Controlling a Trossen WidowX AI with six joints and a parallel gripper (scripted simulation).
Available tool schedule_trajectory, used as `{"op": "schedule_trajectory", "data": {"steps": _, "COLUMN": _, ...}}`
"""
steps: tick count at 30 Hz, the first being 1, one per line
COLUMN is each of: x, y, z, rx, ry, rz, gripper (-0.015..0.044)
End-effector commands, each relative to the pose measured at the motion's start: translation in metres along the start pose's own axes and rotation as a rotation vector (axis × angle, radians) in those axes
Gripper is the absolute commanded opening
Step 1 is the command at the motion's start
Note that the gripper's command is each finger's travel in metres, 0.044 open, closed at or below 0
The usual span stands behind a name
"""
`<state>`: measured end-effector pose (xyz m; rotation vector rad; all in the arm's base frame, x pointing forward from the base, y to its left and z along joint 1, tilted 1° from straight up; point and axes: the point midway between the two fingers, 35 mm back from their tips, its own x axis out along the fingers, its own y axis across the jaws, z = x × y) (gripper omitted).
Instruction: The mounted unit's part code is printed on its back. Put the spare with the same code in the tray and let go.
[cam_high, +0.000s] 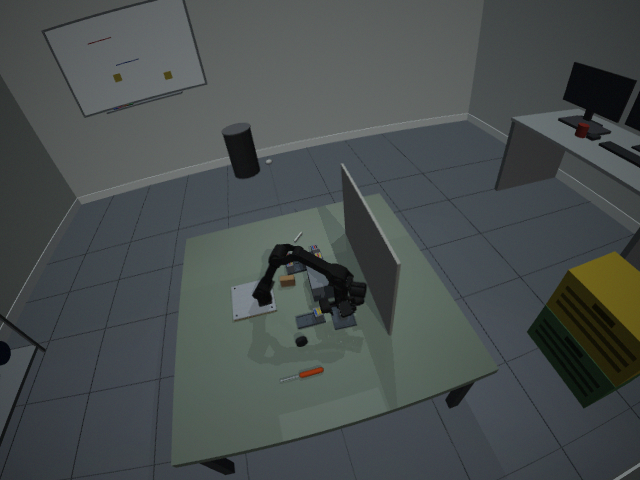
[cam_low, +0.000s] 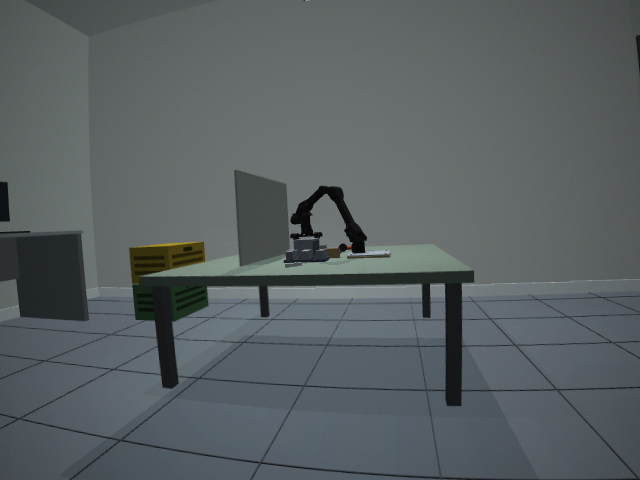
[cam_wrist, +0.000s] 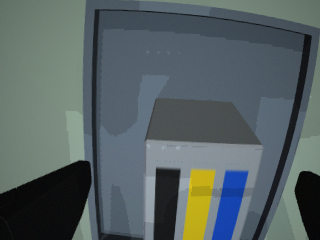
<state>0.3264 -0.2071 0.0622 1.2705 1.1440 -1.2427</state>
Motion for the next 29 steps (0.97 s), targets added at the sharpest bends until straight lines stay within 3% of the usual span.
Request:
{"op": "schedule_trajectory", "data": {"steps": 1, "x": -0.029, "y": 0.005, "z": 0.003, "rx": 0.001, "ry": -0.007, "rz": 0.011, "gripper": 0.044}}
{"op": "schedule_trajectory", "data": {"steps": 7, "x": -0.102, "y": 0.0, "z": 0.0, "rx": 0.003, "ry": -0.008, "rz": 0.008, "gripper": 0.044}}
{"op": "schedule_trajectory", "data": {"steps": 29, "x": -0.101, "y": 0.002, "z": 0.0, "rx": 0.001, "ry": -0.01, "rz": 0.018, "gripper": 0.044}}
